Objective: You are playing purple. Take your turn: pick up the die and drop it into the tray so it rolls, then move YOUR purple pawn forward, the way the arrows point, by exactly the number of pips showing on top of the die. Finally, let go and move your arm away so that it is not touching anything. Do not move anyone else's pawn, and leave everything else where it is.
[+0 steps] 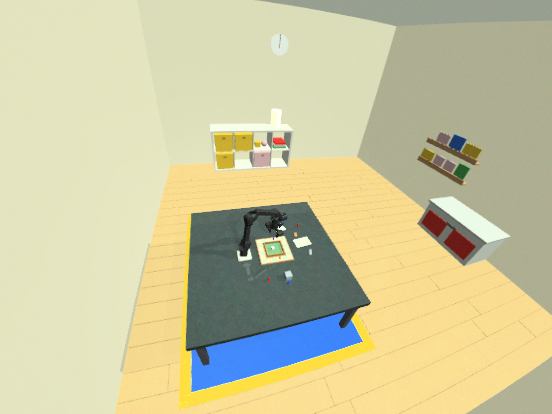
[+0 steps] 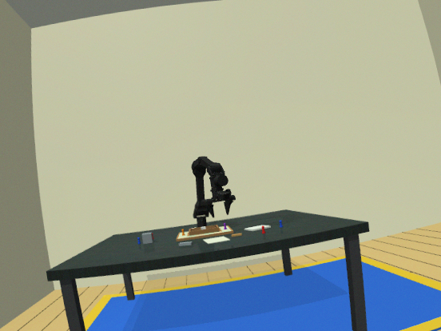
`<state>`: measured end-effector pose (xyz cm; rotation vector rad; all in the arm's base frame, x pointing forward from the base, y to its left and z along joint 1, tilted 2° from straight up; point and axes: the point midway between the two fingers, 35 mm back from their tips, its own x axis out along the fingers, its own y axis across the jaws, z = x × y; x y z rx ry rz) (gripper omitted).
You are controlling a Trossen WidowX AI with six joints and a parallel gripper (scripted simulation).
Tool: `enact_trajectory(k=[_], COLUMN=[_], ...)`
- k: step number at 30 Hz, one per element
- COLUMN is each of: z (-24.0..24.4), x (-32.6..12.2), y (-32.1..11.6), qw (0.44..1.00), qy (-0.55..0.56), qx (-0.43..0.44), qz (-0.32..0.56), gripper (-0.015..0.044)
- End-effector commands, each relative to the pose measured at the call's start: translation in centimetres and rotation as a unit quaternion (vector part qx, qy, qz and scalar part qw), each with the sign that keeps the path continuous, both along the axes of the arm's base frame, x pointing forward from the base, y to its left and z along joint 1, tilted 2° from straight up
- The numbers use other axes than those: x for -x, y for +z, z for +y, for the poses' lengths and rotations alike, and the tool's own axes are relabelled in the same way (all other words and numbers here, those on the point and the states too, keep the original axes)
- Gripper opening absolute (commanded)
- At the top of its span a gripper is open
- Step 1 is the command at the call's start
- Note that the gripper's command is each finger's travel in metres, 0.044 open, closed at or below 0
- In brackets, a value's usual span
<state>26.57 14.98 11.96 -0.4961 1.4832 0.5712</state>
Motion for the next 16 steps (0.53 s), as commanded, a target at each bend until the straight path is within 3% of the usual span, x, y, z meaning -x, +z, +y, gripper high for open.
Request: enact_trajectory(k=[1, 9, 10, 16], z=[-4.6, -12.2, -9.8, -9.8], x=[2.1, 9.8, 6.3, 6.3], y=[2.9, 6.1, 5.6, 5.6], qw=[0.997, 0.971, 0.984, 0.984], qy=[-0.077, -0.237, -0.176, -0.176], qx=[0.001, 0.003, -0.001, -0.001], qz=[0.001, 0.011, 0.0, 0.0], gripper=[0.044, 0.044, 0.044, 0.044])
